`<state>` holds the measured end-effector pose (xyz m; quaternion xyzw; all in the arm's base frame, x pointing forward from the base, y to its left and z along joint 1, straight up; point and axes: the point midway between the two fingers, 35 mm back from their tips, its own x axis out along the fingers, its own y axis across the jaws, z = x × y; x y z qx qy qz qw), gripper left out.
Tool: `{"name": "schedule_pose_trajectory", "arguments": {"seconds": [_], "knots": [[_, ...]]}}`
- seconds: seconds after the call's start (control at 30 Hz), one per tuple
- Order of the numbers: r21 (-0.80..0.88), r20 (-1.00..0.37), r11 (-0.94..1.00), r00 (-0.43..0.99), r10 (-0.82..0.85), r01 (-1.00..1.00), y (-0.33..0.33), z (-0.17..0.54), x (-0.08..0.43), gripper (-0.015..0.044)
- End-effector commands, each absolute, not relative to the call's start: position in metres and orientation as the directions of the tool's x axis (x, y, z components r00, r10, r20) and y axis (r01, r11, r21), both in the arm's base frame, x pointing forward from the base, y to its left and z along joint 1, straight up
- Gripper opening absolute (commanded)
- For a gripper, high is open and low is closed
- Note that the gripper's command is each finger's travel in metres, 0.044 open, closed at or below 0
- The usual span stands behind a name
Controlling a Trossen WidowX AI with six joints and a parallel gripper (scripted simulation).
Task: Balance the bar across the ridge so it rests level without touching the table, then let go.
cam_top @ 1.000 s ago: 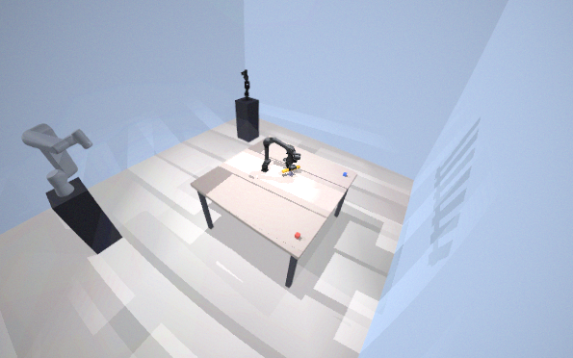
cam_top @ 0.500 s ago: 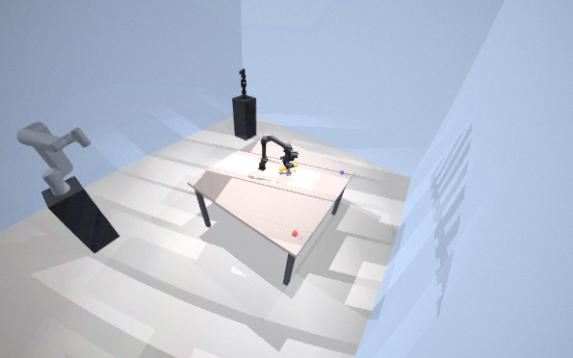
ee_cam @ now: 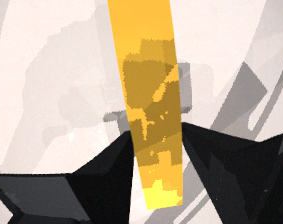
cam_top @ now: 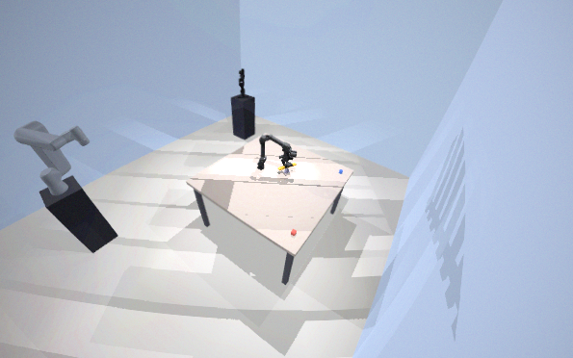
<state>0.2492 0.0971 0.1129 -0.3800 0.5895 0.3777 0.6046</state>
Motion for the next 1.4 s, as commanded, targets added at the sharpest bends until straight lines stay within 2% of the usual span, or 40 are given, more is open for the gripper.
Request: {"name": "schedule_pose_trajectory", "arguments": {"seconds": [0.0, 0.4, 0.73, 0.87, 1.13, 1.37], "knots": [[-0.014, -1.0, 0.426, 0.02, 0.009, -0.905, 0.097, 0.113, 0.249, 0.0173], [-0.014, -1.0, 0.426, 0.02, 0.009, -0.905, 0.097, 0.113, 0.249, 0.0185], [-0.014, -1.0, 0.426, 0.02, 0.009, -0.905, 0.097, 0.113, 0.249, 0.044], [-0.014, -1.0, 0.426, 0.02, 0.009, -0.905, 0.098, 0.12, 0.25, 0.044], [-0.014, -1.0, 0.426, 0.019, 0.009, -0.905, 0.097, 0.206, 0.248, 0.044], [-0.014, -1.0, 0.426, 0.019, 0.009, -0.905, 0.096, 0.213, 0.247, 0.044]]}}
